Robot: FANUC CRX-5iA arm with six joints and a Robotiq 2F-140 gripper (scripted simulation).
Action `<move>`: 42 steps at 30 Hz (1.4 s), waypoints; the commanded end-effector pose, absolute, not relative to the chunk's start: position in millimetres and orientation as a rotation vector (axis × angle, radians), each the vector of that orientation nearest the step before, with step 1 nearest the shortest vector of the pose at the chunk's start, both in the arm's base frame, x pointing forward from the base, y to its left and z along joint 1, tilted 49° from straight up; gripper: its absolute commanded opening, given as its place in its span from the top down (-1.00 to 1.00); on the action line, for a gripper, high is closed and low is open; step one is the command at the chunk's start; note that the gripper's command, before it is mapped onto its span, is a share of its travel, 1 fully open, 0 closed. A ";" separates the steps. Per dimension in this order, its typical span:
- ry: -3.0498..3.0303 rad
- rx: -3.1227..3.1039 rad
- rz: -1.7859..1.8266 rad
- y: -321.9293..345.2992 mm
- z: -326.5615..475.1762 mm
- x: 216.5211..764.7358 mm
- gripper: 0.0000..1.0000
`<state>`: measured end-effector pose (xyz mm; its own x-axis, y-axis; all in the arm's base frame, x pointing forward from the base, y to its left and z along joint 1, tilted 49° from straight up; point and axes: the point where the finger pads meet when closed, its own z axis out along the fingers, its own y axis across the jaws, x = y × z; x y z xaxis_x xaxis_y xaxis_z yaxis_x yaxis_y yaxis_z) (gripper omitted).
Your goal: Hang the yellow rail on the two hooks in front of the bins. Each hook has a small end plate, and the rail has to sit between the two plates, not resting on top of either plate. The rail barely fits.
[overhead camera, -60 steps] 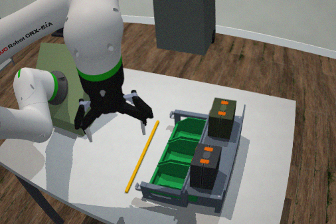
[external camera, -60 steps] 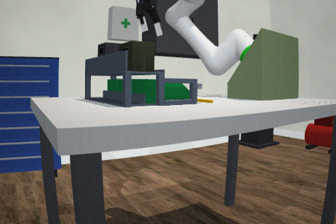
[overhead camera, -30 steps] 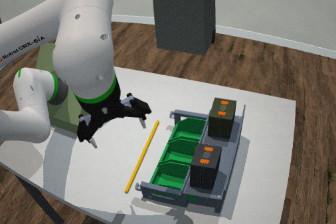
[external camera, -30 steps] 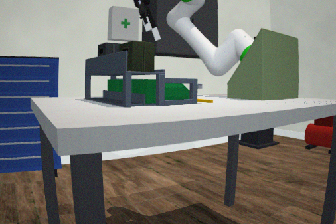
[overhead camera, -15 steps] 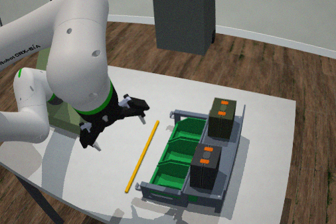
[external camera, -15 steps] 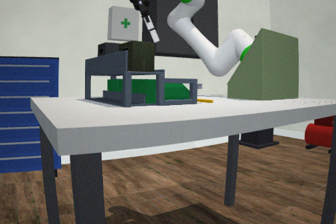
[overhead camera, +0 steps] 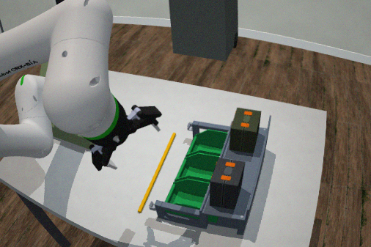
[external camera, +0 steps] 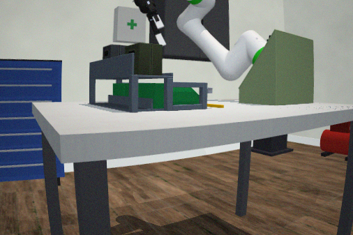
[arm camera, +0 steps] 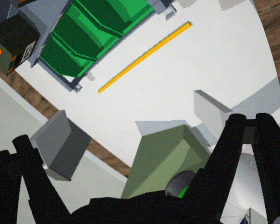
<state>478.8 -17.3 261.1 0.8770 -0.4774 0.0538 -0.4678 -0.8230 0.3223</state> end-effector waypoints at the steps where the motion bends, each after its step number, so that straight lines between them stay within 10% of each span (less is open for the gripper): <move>1: -0.667 2.751 -0.050 -16.3 260.9 479.6 -1.00; 42: -0.058 3.119 -0.017 -1.4 270.0 497.9 -1.00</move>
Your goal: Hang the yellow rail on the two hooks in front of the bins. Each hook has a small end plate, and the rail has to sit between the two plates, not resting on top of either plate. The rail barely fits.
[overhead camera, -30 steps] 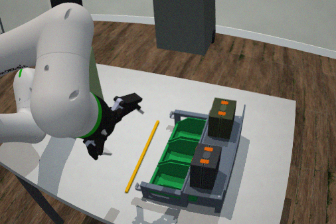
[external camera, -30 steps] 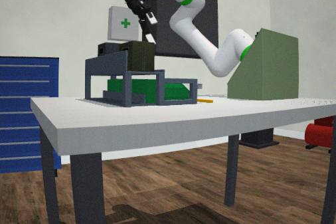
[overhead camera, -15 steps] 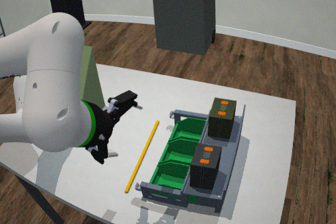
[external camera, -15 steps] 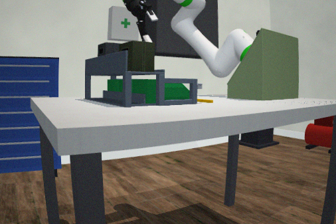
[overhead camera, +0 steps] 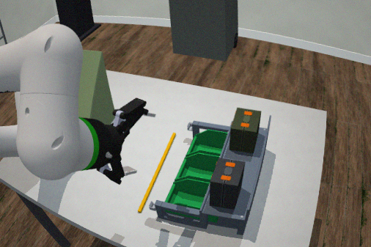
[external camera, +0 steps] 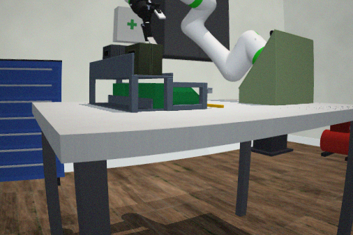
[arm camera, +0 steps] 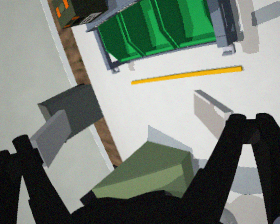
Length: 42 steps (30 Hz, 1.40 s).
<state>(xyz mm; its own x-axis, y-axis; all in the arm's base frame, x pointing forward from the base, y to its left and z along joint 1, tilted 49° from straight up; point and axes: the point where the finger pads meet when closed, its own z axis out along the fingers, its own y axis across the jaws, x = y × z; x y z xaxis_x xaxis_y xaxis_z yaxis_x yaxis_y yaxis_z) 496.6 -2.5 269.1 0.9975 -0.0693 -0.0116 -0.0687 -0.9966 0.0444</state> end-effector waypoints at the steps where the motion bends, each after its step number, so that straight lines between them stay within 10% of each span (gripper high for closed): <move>1: -0.058 3.119 -0.017 -1.4 270.0 497.9 -1.00; 42: -0.251 3.049 0.126 -10.3 224.3 489.2 -1.00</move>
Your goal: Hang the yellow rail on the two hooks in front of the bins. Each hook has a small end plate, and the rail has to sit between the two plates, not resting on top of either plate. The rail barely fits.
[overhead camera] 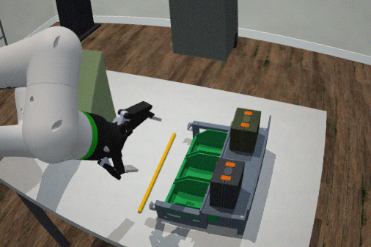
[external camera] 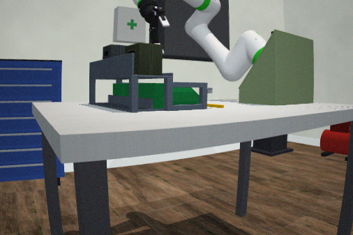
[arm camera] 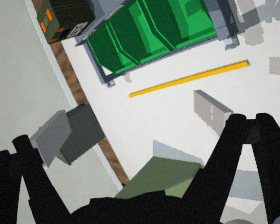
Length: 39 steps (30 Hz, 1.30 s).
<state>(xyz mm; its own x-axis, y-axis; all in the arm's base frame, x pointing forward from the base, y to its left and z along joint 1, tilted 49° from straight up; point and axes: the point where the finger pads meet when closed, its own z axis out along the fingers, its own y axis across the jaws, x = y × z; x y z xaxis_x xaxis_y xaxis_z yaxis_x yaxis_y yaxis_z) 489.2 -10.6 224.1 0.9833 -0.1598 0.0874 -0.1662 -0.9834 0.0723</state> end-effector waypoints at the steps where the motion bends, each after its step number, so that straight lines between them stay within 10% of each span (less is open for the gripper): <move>1: -0.251 3.049 0.126 -10.3 224.3 489.2 -1.00; 39: -0.874 2.671 0.438 -42.2 75.3 455.6 -1.00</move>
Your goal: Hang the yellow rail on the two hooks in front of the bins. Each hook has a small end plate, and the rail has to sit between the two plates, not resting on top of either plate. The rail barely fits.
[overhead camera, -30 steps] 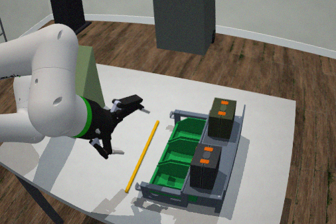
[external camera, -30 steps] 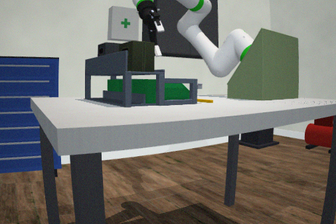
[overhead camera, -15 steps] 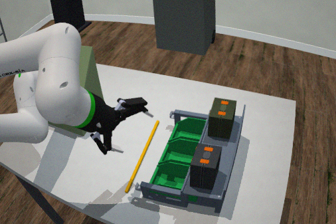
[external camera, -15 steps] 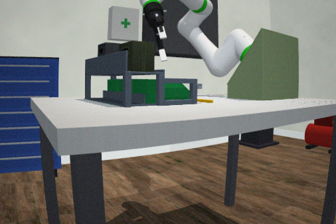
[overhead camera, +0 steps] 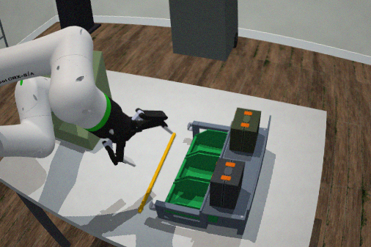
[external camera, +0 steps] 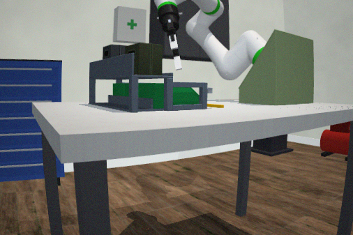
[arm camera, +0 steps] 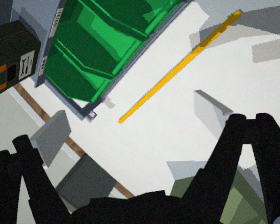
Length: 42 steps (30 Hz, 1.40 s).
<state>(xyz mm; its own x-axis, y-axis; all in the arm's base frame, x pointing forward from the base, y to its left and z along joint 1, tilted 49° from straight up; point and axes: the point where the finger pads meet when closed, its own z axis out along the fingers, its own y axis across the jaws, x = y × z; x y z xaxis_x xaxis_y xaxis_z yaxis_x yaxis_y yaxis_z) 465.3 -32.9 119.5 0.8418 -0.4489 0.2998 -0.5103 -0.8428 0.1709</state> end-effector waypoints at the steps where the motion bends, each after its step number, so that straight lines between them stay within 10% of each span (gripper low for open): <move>1: -0.913 2.639 0.458 -45.0 61.9 452.6 -1.00; 42: -1.275 2.278 0.639 -53.0 24.6 444.2 -1.00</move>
